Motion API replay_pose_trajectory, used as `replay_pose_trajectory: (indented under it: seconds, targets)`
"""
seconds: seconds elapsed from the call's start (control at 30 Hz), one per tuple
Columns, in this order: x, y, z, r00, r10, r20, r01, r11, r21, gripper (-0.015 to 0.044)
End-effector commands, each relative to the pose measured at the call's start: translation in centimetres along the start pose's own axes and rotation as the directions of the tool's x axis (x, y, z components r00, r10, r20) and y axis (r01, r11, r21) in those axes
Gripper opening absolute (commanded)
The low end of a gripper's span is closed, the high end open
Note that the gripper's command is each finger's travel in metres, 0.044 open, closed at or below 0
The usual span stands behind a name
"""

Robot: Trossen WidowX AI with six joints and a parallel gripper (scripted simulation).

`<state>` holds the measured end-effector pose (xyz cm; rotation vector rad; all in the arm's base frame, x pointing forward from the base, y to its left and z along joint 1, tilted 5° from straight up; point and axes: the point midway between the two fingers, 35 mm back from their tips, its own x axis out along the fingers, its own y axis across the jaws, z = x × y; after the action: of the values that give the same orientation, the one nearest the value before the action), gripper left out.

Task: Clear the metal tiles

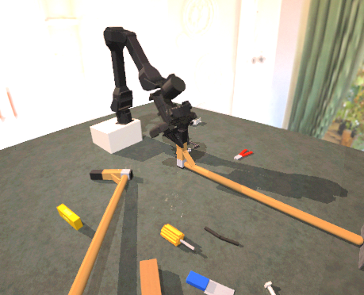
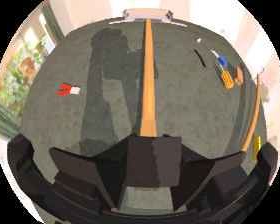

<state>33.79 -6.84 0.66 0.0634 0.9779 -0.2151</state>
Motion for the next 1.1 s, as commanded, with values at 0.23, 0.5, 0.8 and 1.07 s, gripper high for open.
replay_pose_trajectory:
  seconds: [0.23, 0.5, 0.8, 1.07]
  targets:
    - [0.0, 0.0, 0.0, 1.000, 0.000, 0.003, 0.000, 1.000, 0.000, 0.0026]
    - [0.0, 0.0, 0.0, 1.000, 0.000, 0.003, 0.000, 1.000, 0.000, 0.0236]
    - [-0.3, 0.0, 0.2, 1.000, 0.000, 0.003, 0.000, 1.000, 0.000, 0.0440]
    - [-2.1, 0.1, 1.5, 1.000, 0.000, 0.003, 0.000, 1.000, 0.000, 0.0440]
